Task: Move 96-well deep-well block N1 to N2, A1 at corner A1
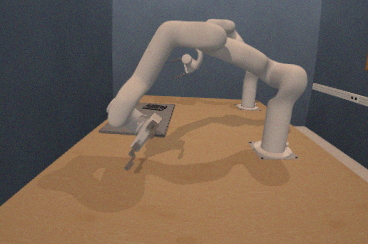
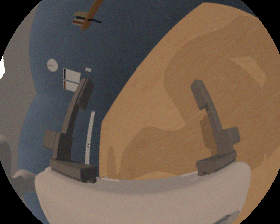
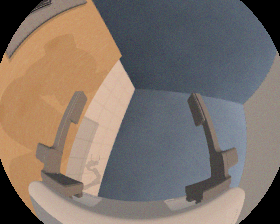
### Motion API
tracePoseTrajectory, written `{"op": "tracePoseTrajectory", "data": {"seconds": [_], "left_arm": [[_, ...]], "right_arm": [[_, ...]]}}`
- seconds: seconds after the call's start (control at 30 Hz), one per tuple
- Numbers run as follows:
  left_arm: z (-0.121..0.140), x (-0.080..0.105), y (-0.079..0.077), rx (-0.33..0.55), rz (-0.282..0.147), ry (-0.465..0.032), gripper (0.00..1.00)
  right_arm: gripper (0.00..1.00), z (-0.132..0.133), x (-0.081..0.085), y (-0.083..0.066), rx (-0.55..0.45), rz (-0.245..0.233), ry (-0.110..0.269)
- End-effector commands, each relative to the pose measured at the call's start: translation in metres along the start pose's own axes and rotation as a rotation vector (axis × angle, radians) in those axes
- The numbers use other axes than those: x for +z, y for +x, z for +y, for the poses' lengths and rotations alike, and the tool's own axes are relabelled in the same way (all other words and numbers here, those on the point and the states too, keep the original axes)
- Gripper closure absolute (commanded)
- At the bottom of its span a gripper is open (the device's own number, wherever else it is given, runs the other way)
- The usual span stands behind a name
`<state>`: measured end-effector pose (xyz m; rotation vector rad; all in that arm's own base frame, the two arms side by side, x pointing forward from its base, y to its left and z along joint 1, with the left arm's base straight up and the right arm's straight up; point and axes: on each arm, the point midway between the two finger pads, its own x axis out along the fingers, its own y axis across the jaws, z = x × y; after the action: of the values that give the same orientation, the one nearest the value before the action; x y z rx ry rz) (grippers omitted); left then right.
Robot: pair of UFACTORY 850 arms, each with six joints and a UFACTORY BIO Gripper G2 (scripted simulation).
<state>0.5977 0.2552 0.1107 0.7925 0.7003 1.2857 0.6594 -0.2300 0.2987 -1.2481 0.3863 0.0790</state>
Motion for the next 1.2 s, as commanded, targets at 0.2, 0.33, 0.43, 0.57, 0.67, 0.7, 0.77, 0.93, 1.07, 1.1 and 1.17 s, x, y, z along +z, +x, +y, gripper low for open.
{"op": "tracePoseTrajectory", "data": {"seconds": [0.2,0.33,0.43,0.57,0.67,0.7,0.77,0.93,1.07,1.1,1.17], "left_arm": [[0.001,0.001,0.000,0.001,0.000,-0.002,0.00],[0.001,0.001,0.000,0.001,0.000,-0.002,0.00],[0.001,0.001,0.000,0.001,0.000,-0.002,0.00],[0.001,0.001,0.000,0.001,0.000,-0.002,0.00],[0.001,0.001,0.000,0.001,0.000,-0.002,0.00],[0.001,0.001,0.000,0.001,0.000,-0.002,0.00],[0.001,0.001,0.000,0.001,0.000,-0.002,0.00],[0.001,0.001,0.000,0.001,0.000,-0.002,0.00],[0.001,0.001,0.000,0.001,0.000,-0.002,0.00],[0.001,0.001,0.000,0.001,0.000,-0.002,0.00],[0.001,0.001,0.000,0.001,0.000,-0.002,0.00]], "right_arm": [[0.00,0.001,-0.002,-0.015,0.038,0.020,-0.002],[0.00,0.002,-0.003,-0.020,0.050,0.026,-0.003],[0.00,0.003,-0.004,-0.028,0.072,0.038,-0.004],[0.00,0.006,-0.006,-0.041,0.107,0.055,-0.004],[0.00,0.008,-0.008,-0.053,0.137,0.071,-0.004],[0.00,0.009,-0.008,-0.057,0.148,0.076,-0.004],[0.00,0.011,-0.010,-0.066,0.171,0.088,-0.003],[0.00,0.014,-0.012,-0.081,0.208,0.107,-0.002],[0.00,0.020,-0.015,-0.104,0.262,0.134,0.002],[0.00,0.021,-0.016,-0.110,0.276,0.141,0.003],[0.00,0.025,-0.018,-0.122,0.305,0.156,0.006]]}}
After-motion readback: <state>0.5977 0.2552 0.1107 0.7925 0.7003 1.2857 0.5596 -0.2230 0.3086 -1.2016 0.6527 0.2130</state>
